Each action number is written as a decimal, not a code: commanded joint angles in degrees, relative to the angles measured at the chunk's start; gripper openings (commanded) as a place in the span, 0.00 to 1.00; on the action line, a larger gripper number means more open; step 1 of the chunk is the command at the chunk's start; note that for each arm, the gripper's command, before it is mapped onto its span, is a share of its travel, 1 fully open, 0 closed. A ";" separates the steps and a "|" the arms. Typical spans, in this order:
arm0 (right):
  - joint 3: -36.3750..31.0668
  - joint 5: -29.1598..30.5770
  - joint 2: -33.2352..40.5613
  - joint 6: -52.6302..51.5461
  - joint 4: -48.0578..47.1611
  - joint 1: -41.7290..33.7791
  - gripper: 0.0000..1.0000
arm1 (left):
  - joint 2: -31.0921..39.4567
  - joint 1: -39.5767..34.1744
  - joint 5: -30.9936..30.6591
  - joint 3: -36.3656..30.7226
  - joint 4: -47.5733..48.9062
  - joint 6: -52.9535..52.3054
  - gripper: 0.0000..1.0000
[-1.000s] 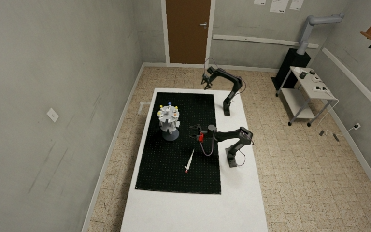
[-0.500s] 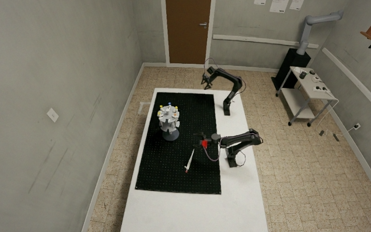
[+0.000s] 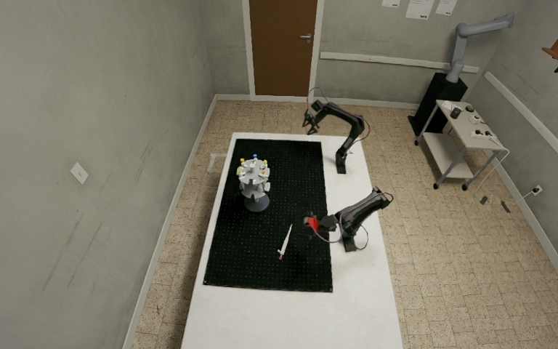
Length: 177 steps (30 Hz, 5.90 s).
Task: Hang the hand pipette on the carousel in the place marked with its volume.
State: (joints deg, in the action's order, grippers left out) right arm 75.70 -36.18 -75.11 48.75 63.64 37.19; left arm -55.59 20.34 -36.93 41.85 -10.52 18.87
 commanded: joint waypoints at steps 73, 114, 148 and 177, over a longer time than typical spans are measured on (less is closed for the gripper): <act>1.13 -0.93 -0.36 0.32 -0.48 0.53 1.00 | -47.23 -5.93 -23.95 34.78 6.98 10.31 0.49; 1.13 -0.93 -0.36 0.32 -0.48 0.53 1.00 | -65.81 -14.82 -41.12 33.00 50.43 65.47 0.49; 1.13 -0.93 -0.36 0.32 -0.48 0.53 1.00 | -66.93 -18.46 -36.61 36.41 57.83 70.72 0.49; 1.13 -0.93 -0.36 0.32 -0.48 0.53 1.00 | -66.93 -18.46 -36.61 36.41 57.83 70.72 0.49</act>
State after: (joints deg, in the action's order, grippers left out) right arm 75.70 -36.18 -75.11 48.75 63.64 37.19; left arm -123.44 1.83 -73.67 76.07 45.74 90.11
